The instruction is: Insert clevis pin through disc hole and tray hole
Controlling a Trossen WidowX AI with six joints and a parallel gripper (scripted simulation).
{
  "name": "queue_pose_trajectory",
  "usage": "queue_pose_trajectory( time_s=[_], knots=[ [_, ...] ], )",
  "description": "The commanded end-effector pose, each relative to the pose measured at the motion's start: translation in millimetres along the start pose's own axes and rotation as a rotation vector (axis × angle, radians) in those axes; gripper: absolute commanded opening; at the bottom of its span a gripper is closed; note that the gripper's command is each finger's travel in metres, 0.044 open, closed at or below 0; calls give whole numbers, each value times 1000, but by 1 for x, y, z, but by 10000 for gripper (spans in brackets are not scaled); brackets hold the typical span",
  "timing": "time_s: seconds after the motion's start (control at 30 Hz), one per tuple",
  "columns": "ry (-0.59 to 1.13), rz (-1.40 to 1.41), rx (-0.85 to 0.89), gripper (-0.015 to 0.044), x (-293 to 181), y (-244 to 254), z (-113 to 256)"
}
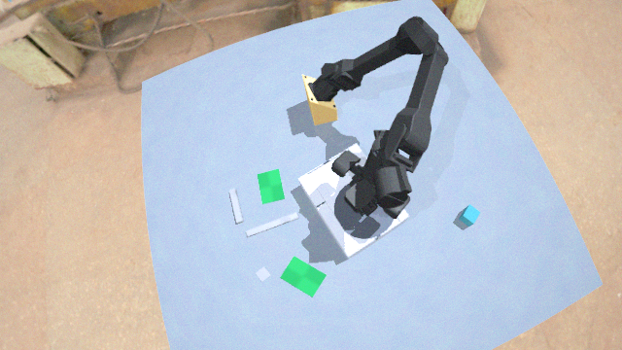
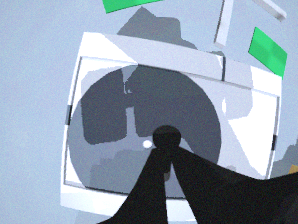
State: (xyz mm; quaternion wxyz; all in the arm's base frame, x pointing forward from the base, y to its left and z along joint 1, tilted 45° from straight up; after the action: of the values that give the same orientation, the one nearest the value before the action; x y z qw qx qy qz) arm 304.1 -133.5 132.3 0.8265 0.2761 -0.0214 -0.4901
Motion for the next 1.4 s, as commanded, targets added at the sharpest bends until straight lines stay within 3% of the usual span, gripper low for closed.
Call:
queue_pose_trajectory(
  time_s=[0.0, 1.03, 1.37],
  knots=[
    [-92, -2, -21, 0, -12, 2, -1],
    [-779, -22, -169, 0, -88, 20, -38],
    [-793, -20, -173, 0, -89, 22, -40]
  ],
)
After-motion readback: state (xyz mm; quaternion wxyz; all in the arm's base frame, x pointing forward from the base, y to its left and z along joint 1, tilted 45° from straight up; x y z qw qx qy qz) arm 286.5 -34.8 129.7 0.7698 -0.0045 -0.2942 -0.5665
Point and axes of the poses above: the point midway between the two fingers, 35 mm back from their tips, its own z axis back along the fingers, its own y axis across the jaws, x = y × z, the point moved 9 cm from there along z, back along the fingers, and after that the axes turned 12 degrees about z, right-handed, at the moved point
